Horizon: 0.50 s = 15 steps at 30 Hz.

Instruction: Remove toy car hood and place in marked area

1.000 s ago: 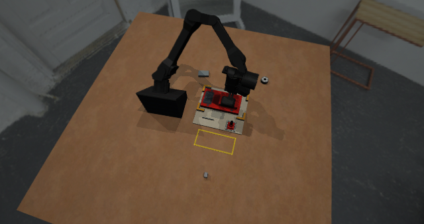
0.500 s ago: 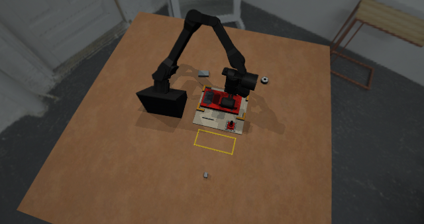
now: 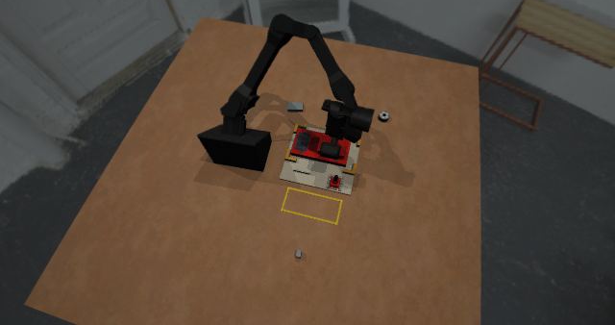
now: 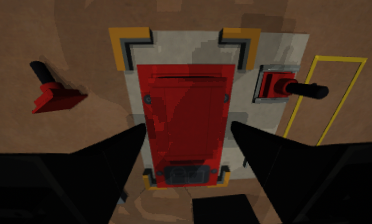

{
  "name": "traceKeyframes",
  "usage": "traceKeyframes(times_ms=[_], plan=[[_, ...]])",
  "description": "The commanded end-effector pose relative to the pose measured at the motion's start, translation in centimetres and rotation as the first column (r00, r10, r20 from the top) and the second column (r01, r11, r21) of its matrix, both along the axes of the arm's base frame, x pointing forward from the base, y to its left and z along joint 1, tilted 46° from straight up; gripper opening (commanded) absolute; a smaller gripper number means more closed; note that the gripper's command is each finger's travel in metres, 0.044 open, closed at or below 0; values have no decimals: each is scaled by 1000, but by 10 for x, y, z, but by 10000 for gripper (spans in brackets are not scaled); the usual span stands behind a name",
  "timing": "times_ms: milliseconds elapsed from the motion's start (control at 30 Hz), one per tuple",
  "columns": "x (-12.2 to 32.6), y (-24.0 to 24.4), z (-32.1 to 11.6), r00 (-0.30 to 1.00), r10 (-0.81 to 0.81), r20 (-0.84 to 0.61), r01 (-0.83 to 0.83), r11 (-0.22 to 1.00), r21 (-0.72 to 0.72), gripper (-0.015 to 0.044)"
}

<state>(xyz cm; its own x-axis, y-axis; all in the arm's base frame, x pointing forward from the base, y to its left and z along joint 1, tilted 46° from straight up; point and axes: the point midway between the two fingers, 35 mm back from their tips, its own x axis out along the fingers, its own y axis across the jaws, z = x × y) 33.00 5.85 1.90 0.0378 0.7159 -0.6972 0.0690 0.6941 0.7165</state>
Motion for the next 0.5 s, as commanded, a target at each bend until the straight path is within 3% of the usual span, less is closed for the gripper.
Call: traceKeyframes(times_ms=[0, 467], plan=[[0, 2, -1, 1000, -3, -3, 3, 1000, 6, 440], [0, 7, -6, 1000, -3, -3, 3, 1000, 7, 440]])
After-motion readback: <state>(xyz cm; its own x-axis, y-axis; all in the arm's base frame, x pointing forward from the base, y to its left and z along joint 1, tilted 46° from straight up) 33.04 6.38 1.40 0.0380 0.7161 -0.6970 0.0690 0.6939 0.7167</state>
